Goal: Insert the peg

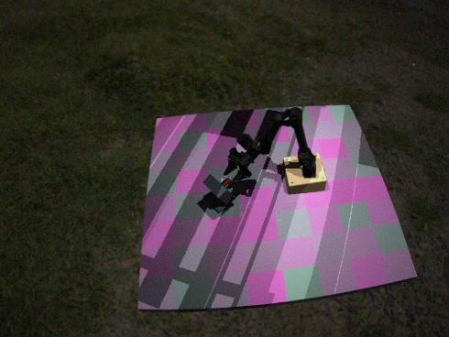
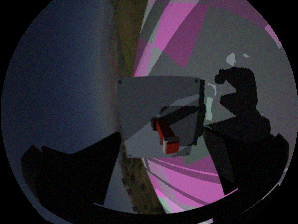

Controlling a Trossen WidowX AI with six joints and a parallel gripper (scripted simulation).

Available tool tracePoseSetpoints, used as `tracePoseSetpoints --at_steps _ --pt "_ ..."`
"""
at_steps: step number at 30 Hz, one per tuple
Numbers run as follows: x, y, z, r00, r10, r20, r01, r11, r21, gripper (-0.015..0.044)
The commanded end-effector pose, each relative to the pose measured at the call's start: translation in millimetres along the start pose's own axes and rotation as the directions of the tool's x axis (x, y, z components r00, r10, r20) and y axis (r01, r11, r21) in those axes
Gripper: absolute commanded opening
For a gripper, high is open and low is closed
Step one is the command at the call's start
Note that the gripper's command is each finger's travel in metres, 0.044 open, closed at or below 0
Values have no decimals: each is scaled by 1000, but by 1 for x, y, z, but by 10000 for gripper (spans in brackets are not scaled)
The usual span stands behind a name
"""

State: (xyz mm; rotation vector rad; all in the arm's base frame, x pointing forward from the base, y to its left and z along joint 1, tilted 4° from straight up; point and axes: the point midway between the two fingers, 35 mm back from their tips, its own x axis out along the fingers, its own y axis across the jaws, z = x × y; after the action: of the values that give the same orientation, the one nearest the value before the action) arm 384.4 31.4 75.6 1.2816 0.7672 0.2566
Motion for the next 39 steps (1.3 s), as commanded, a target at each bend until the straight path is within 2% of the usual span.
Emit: tracePoseSetpoints --at_steps 1,39 --pt "-5 0 0 1000 0 -5 0 1000 -3 440" --pt "-62 -3 6 1000 -4 1 4 1000 6 440"
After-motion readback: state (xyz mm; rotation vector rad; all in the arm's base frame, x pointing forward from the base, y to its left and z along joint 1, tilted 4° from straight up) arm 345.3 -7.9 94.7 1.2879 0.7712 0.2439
